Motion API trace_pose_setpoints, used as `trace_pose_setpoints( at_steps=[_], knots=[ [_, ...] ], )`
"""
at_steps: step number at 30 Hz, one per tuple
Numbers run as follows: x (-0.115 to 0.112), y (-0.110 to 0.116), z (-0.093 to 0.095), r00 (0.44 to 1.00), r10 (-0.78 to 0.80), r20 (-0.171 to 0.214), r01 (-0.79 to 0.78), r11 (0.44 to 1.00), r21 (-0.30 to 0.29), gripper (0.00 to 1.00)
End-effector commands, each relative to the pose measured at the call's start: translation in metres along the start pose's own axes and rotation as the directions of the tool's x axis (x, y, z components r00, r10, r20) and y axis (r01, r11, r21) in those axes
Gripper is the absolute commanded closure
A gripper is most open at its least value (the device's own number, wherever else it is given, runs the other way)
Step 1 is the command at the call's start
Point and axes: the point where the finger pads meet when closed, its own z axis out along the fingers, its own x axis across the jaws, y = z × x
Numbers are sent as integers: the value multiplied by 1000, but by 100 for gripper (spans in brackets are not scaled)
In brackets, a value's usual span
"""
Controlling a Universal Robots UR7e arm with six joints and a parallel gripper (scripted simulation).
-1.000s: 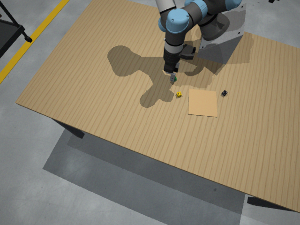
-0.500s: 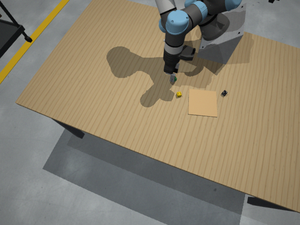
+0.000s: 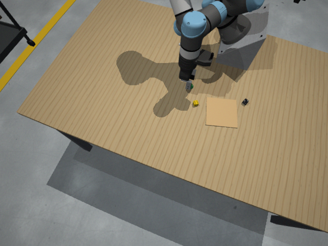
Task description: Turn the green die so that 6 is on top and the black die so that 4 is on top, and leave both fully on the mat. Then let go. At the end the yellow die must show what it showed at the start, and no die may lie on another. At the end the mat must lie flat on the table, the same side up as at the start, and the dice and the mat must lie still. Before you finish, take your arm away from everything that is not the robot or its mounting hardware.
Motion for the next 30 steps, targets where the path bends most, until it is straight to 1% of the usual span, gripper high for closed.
trace_pose_setpoints(
  at_steps=[1, 20, 26, 28, 30],
  knots=[
    [0, 0, 0, 1000, 0, -1, 0, 1000, 0, 0],
    [1, 0, 0, 1000, 0, -1, 0, 1000, 0, 0],
    [11, -7, 0, 1000, 0, -1, 0, 1000, 0, 0],
    [11, -7, 0, 1000, 0, -1, 0, 1000, 0, 0],
    [19, -12, 0, 1000, 0, -1, 0, 1000, 0, 0]
  ],
)
